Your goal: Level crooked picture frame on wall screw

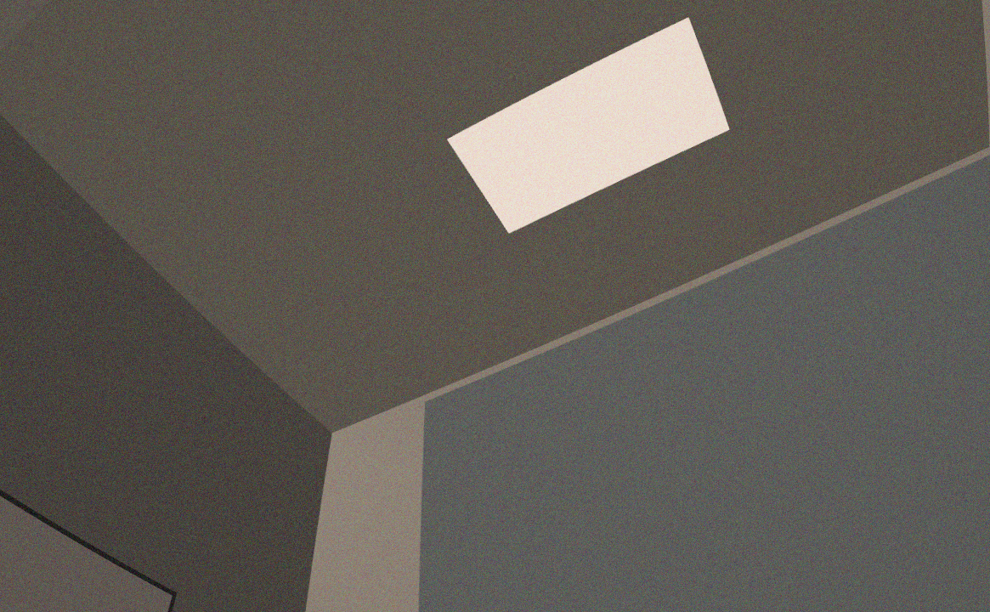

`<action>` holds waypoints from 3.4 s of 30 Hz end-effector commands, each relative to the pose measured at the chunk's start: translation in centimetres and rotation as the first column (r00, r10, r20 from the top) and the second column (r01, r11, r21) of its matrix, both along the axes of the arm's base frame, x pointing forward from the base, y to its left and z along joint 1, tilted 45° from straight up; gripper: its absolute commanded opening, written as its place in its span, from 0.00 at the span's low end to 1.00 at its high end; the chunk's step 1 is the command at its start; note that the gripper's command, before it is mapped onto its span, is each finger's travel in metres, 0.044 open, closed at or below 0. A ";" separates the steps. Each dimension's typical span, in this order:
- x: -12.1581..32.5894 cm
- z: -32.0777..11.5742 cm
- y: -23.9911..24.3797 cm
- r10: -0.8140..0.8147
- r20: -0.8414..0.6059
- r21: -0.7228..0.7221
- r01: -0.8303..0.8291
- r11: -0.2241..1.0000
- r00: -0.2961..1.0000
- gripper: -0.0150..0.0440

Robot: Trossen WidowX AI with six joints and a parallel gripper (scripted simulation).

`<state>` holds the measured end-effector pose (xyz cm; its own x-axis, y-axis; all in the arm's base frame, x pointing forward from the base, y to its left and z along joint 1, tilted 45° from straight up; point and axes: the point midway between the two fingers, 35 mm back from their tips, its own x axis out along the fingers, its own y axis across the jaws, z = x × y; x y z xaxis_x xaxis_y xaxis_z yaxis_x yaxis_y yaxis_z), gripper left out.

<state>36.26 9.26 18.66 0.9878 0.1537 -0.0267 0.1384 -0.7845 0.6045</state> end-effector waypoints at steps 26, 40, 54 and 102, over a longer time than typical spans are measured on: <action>0.0 0.0 0.0 0.000 0.001 0.000 0.000 1.000 1.000 0.25; 0.0 0.3 -0.2 -0.006 0.007 -0.002 0.006 1.000 1.000 0.25; 0.0 0.5 -0.1 -0.007 0.007 -0.002 0.007 1.000 1.000 0.25; -0.1 0.5 0.6 -0.007 0.007 -0.001 0.007 1.000 1.000 0.25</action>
<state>36.14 10.04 19.13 0.9869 0.1592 -0.0262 0.1424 -0.7834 0.6050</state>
